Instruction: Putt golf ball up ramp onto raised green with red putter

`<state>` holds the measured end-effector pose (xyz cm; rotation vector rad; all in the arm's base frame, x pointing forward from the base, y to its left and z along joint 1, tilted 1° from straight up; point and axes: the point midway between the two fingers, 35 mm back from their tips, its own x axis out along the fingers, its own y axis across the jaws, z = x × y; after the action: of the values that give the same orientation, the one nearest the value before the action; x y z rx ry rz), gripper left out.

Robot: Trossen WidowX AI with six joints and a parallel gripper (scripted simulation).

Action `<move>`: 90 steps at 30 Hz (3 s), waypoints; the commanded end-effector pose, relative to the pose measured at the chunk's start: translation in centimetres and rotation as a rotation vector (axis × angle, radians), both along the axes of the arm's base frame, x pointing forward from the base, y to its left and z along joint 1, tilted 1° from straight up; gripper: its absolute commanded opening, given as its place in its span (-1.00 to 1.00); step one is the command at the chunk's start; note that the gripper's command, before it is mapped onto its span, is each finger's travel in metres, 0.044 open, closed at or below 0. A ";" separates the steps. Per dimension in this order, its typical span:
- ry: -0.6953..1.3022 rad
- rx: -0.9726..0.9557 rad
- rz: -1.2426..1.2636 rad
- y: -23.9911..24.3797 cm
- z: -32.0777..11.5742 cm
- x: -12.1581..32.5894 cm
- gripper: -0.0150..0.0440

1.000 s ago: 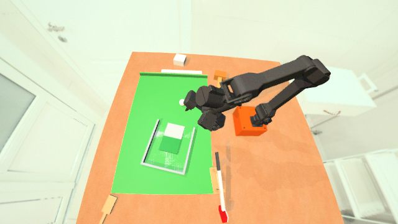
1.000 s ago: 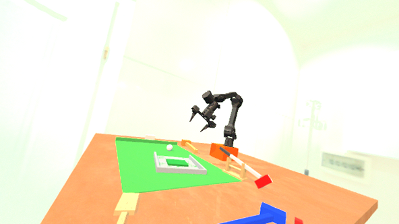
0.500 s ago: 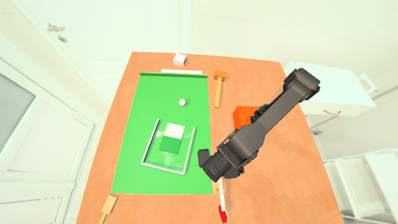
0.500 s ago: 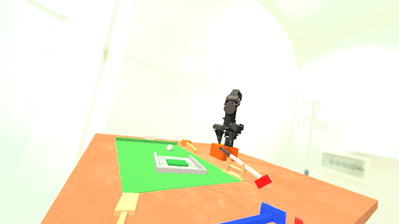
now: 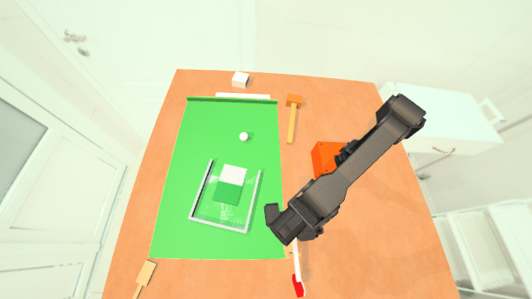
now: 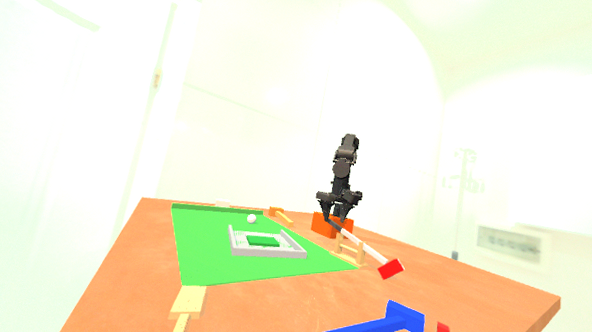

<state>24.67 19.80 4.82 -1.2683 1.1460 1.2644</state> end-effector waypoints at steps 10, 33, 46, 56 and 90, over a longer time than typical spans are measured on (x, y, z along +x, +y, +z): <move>0.013 -0.006 -0.004 -0.1 -2.4 -0.3 1.00; 0.007 -0.005 0.000 -0.1 -4.0 -0.1 0.47; 0.007 -0.005 0.000 -0.1 -4.0 -0.1 -0.43; 0.007 -0.005 0.000 0.2 -1.3 0.2 -0.49; 0.023 -0.043 -0.440 -8.6 6.0 4.3 -0.49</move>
<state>28.32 12.76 10.55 -1.0204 1.3461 0.9949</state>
